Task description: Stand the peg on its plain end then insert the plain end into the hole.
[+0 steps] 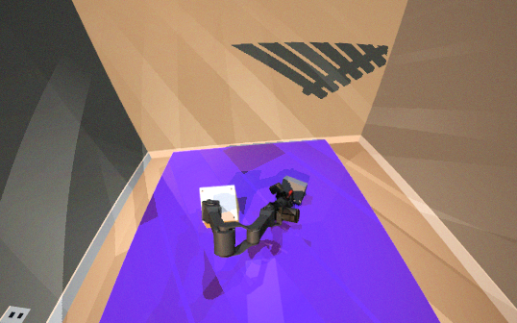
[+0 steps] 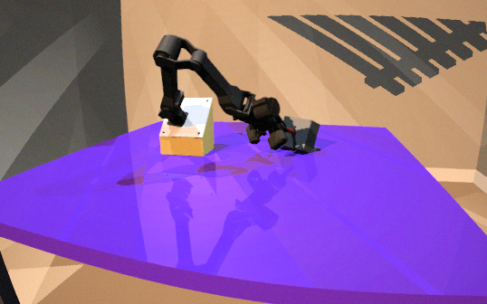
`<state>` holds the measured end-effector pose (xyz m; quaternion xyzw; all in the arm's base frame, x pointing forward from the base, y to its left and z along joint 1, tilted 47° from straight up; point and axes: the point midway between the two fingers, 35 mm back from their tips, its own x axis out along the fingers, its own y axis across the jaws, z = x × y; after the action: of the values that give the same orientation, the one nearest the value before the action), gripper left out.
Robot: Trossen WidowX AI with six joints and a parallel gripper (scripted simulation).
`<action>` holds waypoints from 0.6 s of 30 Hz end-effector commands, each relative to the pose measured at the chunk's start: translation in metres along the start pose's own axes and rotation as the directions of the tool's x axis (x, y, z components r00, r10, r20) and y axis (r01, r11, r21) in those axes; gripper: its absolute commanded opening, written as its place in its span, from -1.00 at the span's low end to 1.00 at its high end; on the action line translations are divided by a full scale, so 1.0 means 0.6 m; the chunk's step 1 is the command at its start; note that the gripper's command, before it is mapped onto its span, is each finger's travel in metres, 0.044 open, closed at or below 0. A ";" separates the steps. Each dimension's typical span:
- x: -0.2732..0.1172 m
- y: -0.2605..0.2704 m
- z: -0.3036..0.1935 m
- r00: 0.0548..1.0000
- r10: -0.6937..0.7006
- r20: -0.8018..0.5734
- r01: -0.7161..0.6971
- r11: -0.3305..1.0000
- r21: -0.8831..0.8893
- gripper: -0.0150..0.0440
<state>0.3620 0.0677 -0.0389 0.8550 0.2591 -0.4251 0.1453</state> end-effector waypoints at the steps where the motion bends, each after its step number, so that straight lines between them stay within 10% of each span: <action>1: 0.005 0.002 -0.002 1.000 0.004 -0.002 -0.004 1.000 0.003 -0.49; 18: 0.023 0.002 -0.002 1.000 0.004 -0.003 -0.004 1.000 0.003 -0.49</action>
<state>0.3677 0.0711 -0.0483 0.8550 0.2591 -0.4251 0.1452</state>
